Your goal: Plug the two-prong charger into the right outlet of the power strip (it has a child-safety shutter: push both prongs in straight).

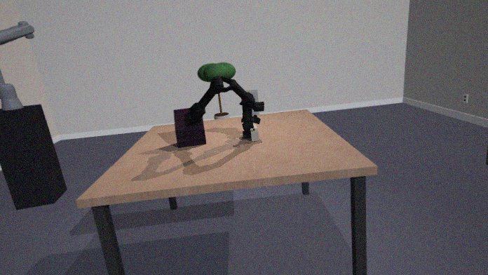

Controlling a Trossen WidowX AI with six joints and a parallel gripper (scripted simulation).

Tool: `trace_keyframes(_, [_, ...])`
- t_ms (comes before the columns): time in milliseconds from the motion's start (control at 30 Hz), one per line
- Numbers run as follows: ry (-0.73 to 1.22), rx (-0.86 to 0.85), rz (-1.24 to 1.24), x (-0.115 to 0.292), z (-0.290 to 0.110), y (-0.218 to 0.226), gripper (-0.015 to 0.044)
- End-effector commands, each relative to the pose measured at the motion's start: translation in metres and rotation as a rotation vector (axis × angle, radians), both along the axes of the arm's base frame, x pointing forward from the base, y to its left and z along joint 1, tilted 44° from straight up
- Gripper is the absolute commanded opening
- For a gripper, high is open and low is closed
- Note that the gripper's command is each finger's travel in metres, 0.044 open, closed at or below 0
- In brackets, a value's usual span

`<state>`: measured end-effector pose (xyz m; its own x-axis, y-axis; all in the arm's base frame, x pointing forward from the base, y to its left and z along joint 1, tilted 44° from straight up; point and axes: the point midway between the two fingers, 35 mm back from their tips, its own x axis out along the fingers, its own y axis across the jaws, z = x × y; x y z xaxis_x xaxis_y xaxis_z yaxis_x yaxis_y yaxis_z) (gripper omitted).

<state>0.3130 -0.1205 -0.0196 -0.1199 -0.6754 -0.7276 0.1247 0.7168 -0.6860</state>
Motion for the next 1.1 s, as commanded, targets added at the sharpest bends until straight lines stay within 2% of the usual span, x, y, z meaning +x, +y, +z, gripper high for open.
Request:
trace_keyframes(0, [-0.048,-0.003,0.003,0.0124,0.0035,-0.0010,0.0000])
trace_keyframes(1067, [-0.048,-0.004,0.003,0.0088,0.0016,-0.0022,0.0000])
